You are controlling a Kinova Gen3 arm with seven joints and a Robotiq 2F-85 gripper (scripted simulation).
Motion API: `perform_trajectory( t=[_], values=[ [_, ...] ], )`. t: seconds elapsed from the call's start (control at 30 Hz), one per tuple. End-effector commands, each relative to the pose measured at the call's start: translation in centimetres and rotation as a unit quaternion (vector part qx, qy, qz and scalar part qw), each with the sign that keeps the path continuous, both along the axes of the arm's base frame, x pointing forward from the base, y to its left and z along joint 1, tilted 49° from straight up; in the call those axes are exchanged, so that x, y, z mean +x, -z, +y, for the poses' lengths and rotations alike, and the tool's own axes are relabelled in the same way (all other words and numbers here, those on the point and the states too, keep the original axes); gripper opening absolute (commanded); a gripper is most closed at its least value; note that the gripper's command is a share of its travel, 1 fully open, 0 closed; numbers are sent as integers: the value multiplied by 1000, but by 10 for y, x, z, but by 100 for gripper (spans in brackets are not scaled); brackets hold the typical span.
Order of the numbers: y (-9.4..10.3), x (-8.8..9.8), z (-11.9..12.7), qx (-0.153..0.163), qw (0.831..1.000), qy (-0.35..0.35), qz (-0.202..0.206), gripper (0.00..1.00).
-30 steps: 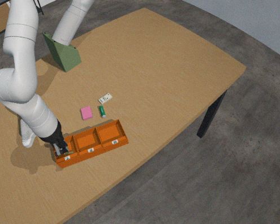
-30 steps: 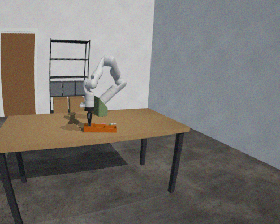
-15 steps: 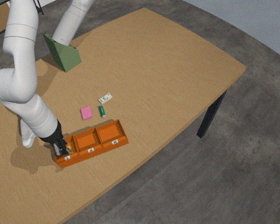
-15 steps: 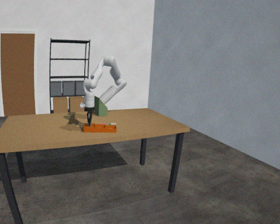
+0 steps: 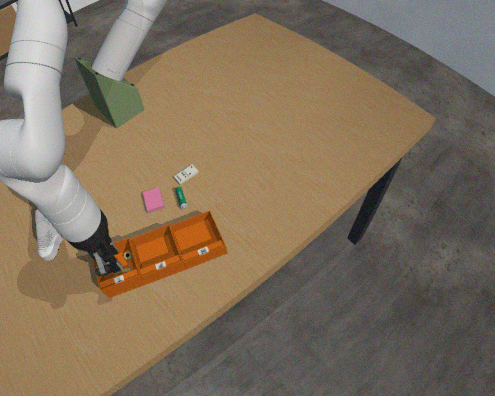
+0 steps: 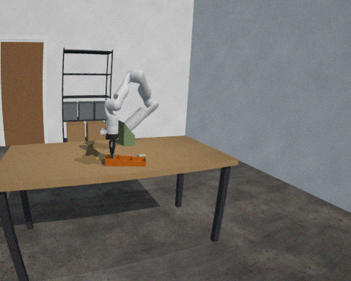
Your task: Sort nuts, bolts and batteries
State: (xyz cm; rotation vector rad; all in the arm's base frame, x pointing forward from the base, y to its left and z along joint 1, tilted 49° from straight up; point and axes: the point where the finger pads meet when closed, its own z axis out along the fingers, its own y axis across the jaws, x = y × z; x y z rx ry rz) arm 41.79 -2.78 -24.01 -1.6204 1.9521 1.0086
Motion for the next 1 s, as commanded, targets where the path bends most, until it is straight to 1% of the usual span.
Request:
perform_trajectory(
  t=[0.0,0.6,0.67,0.97],
  values=[
    [-3,2,-5,-2,1000,2,-2,31],
    [-17,5,-21,-2,1000,2,-2,31],
    [-23,6,-28,-2,1000,2,-2,31],
    [-23,7,-28,-2,1000,2,-2,31]
  ],
)
